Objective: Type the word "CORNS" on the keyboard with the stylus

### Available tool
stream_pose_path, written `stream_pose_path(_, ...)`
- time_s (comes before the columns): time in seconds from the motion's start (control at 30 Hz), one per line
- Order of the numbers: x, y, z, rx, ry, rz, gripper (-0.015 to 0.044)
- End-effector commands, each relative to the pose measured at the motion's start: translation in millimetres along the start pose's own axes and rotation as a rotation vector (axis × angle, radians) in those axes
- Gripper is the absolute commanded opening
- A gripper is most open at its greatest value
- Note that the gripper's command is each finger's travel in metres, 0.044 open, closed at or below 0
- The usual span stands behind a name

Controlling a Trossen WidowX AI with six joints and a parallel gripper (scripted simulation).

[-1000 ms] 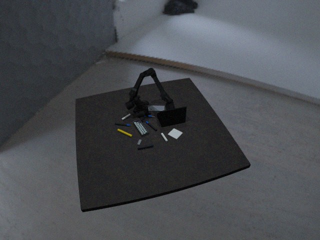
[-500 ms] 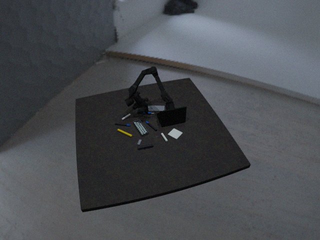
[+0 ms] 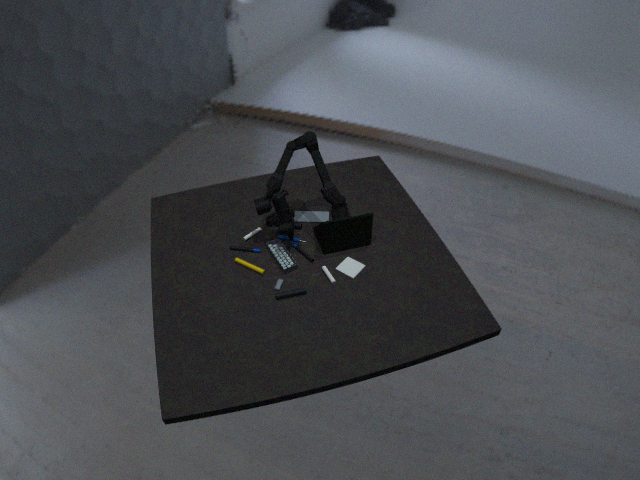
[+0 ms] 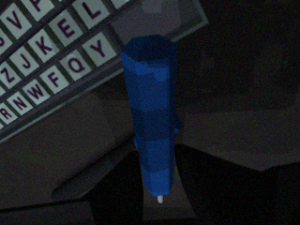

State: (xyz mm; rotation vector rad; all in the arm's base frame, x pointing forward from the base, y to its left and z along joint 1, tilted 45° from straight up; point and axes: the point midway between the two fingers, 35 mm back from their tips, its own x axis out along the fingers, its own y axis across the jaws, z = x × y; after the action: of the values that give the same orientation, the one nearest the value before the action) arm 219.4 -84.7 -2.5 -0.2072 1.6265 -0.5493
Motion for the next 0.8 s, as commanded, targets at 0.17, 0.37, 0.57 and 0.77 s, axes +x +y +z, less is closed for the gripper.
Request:
stream_pose_path(0.17,8,42,7,-0.242,-0.211,0.106,0.0000)
stream_pose_path(0.37,8,67,8,-0.401,-0.355,0.152,0.0000)
stream_pose_path(0.57,4,89,7,-0.564,-0.510,0.183,0.0000)
stream_pose_path(0.77,-4,109,2,-0.728,-0.675,0.195,0.0000)
